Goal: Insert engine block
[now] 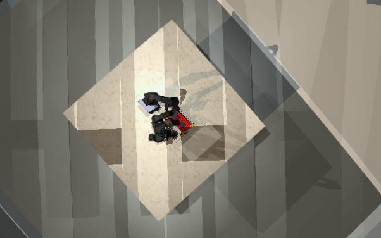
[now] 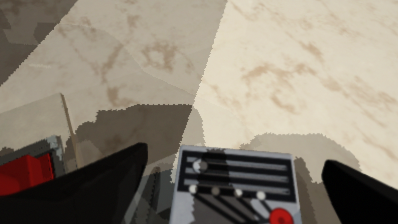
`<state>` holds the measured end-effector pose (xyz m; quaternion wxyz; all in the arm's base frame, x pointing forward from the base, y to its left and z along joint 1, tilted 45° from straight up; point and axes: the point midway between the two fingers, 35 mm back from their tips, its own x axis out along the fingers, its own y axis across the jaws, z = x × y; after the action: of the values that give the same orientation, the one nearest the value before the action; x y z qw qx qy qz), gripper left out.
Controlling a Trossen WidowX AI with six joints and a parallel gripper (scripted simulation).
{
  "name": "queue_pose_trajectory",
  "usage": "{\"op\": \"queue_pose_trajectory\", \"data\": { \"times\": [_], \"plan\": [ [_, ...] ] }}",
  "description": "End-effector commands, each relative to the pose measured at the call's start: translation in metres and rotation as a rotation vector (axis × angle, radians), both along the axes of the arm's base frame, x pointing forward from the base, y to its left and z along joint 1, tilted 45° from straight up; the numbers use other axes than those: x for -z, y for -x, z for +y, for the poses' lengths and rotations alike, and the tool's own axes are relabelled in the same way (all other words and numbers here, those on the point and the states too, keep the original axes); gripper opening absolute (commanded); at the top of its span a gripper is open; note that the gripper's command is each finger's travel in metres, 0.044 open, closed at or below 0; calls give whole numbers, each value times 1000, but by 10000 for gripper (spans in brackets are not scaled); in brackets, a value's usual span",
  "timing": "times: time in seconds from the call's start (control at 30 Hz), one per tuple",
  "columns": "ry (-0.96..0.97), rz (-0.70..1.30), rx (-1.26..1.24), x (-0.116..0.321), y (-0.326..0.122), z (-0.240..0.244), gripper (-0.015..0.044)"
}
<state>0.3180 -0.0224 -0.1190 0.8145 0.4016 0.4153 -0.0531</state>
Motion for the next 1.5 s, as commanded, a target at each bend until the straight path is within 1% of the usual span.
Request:
{"op": "queue_pose_trajectory", "data": {
  "times": [0.0,0.4,1.2,1.47],
  "plan": [
    [-1,2,-1,-1,0,0,440],
    [-3,10,-4,-34,26,-15,440],
    [-2,11,4,-32,22,-15,440],
    [-145,180,97,-13,13,-20,440]
  ]
}}
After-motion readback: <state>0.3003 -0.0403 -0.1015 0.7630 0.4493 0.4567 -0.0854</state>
